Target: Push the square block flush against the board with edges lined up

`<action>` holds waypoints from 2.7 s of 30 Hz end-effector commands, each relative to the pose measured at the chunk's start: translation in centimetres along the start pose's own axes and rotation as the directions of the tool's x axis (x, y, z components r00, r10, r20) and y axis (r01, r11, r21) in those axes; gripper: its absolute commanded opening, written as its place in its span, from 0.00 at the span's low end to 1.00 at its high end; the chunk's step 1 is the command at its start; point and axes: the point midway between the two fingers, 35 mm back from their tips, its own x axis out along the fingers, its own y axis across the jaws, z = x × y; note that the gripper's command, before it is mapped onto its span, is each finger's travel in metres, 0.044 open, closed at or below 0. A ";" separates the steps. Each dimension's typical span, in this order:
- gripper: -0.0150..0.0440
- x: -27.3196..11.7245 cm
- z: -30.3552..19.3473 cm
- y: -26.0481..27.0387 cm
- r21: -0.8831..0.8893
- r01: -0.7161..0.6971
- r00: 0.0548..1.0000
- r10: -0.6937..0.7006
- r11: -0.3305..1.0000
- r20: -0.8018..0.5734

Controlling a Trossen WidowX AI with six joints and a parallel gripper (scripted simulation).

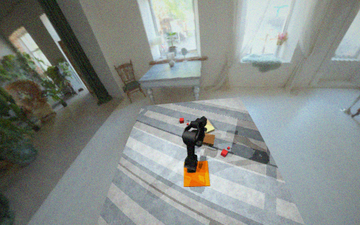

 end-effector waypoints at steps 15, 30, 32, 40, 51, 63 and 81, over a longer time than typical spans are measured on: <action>0.25 0.0 -1.5 -0.3 0.001 0.001 1.000 -0.001 1.000 -0.008; 0.25 0.0 -2.7 -0.5 0.001 0.001 1.000 -0.001 1.000 -0.009; 0.25 0.0 -2.8 -0.5 0.001 0.001 1.000 -0.001 1.000 -0.009; 0.25 0.0 -3.4 -0.6 0.001 0.001 1.000 -0.001 1.000 -0.010; 0.25 -0.1 -4.2 -0.8 0.001 0.002 1.000 -0.002 1.000 -0.011; 0.25 -0.1 -5.1 -1.0 0.001 0.002 1.000 -0.002 1.000 -0.011; 0.25 -0.1 -4.5 -1.3 0.001 0.002 1.000 -0.002 1.000 -0.011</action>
